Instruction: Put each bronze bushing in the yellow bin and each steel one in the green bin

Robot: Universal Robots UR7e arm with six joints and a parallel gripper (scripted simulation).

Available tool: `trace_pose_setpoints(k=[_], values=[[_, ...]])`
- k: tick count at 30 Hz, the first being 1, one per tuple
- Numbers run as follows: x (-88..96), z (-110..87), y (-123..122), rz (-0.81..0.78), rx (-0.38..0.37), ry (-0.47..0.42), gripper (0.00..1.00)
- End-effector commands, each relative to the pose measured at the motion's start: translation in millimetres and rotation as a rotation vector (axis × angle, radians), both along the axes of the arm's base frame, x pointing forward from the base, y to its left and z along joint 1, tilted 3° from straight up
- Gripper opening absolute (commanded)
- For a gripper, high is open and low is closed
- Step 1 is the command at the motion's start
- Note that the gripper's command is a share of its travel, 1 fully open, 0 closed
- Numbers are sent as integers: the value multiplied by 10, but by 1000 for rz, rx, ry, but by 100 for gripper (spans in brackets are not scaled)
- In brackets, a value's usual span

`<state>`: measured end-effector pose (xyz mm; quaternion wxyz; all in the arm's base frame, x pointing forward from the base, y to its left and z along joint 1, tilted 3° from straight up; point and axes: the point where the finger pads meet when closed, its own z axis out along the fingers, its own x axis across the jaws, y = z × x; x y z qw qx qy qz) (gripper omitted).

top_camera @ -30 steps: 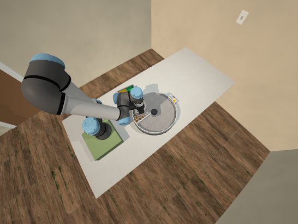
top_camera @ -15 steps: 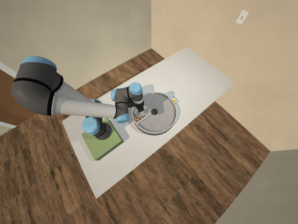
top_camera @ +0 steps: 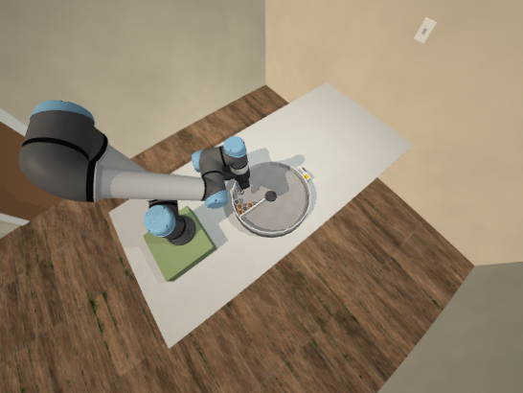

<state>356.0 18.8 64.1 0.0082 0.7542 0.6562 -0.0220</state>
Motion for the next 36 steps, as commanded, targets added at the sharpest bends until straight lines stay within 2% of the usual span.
trace_pose_setpoints(k=[1,5,6,7,12,17,21,26,32,36], values=[[46,-6,171,-1,-3,0,0],[129,-25,599,-1,-3,0,0],[129,-25,601,-1,-3,0,0],[150,-30,708,-1,-3,0,0],[150,-30,708,-1,-3,0,0],[250,-54,1225,-1,-3,0,0],[254,-55,1246,-1,-3,0,0],[351,-78,1750,-1,-3,0,0],[358,-80,1783,-1,-3,0,0],[441,-100,2213,-1,-3,0,0]])
